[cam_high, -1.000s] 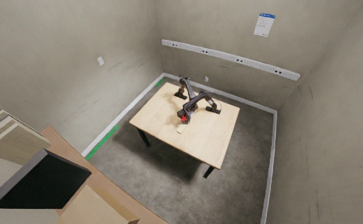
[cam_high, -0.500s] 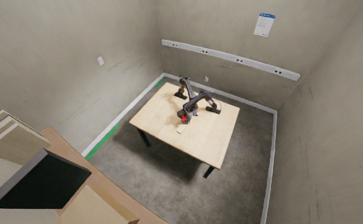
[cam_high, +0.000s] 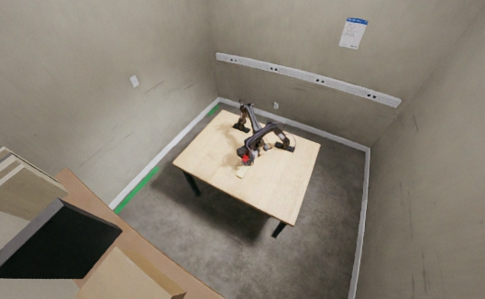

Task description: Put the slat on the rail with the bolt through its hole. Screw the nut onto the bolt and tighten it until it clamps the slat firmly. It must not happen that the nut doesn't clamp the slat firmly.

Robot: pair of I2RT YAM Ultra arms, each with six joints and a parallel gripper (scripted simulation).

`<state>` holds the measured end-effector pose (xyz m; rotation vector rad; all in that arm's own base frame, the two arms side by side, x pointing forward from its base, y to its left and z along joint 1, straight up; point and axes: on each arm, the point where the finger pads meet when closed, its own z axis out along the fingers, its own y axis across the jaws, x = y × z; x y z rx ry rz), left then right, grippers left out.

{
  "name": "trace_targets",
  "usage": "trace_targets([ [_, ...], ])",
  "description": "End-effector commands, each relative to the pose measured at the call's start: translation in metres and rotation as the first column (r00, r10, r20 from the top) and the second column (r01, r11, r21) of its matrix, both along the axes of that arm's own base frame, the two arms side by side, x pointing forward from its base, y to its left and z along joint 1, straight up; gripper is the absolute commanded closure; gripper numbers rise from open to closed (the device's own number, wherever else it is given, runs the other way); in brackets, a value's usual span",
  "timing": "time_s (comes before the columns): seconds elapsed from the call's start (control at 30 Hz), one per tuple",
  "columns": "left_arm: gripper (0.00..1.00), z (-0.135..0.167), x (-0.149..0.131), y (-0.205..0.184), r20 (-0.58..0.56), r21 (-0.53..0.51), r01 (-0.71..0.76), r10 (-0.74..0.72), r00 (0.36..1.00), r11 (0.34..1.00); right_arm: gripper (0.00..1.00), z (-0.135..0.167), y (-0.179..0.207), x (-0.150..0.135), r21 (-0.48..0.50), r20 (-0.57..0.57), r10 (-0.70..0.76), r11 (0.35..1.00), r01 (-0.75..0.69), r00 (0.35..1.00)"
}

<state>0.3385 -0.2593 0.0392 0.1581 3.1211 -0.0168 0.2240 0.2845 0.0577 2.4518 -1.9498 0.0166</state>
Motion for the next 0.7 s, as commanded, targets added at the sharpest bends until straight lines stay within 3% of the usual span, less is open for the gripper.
trace_targets([
  [0.0, 0.28, 0.0047, 0.0016, -0.0013, 0.011, -0.008, 0.0, 0.0, 1.0, 1.0, 0.66, 0.01, 0.0053, 0.0034, 0.018, 0.007, 0.275, 0.961, -0.275, 0.961],
  [0.07, 0.28, 0.0047, 0.0016, -0.0013, 0.011, -0.008, 0.0, 0.0, 1.0, 1.0, 0.66, 0.01, 0.0053, 0.0034, 0.02, 0.008, 0.349, 0.937, -0.349, 0.937],
  [0.67, 0.28, 0.0047, 0.0016, -0.0013, 0.011, -0.008, 0.0, 0.0, 1.0, 1.0, 0.66, 0.01, 0.0053, 0.0034, 0.02, 0.008, 0.349, 0.937, -0.349, 0.937],
])
